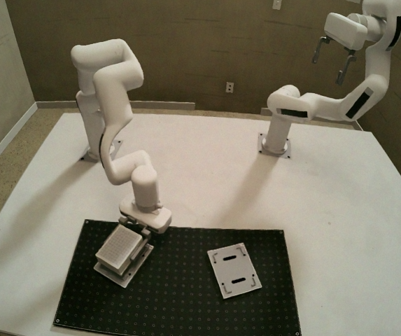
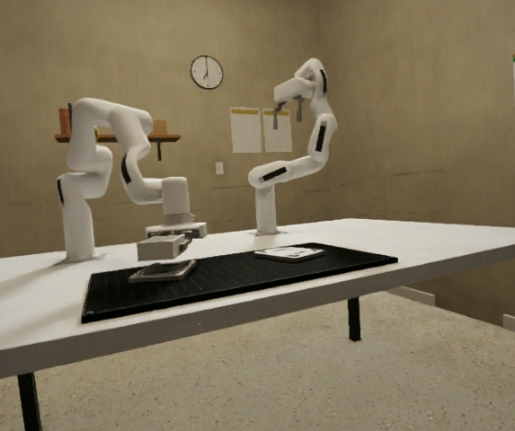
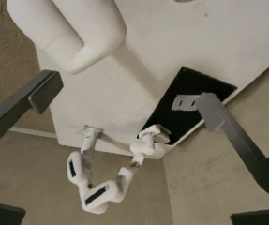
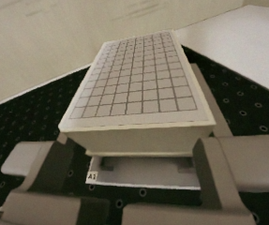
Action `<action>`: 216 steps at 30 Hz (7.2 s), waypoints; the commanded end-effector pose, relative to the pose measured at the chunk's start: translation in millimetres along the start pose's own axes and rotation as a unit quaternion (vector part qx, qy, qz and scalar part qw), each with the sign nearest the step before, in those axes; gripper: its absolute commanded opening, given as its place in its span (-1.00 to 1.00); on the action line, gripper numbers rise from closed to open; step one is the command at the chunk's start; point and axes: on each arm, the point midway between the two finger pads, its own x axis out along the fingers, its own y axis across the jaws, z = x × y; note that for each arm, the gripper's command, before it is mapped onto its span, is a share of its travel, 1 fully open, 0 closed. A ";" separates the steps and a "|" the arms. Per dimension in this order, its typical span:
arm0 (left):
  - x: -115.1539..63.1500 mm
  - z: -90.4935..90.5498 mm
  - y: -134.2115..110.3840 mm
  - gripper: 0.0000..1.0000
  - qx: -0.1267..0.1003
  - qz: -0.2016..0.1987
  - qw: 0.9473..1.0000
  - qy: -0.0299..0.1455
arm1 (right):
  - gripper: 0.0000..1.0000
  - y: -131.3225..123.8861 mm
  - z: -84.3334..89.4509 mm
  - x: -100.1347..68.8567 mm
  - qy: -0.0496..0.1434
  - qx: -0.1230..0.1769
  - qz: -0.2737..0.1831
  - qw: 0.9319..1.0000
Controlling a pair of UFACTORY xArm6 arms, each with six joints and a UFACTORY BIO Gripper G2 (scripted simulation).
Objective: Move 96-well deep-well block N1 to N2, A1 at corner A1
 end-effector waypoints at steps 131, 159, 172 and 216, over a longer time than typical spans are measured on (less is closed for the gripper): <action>-0.3 -0.3 0.2 1.00 0.000 -0.001 1.000 0.000 | -1.00 1.3 -27.0 0.6 -0.001 0.002 0.000 1.000; -0.3 -0.3 0.2 1.00 0.000 -0.001 1.000 0.000 | -0.25 1.3 -30.0 0.6 -0.001 0.002 0.000 1.000; -0.3 -0.3 0.2 1.00 0.000 -0.001 1.000 0.000 | -0.25 1.3 -30.0 0.6 -0.001 0.002 0.000 1.000; -0.3 -0.3 0.2 1.00 0.000 -0.001 1.000 0.000 | -0.25 1.2 42.1 0.6 -0.001 0.002 0.000 1.000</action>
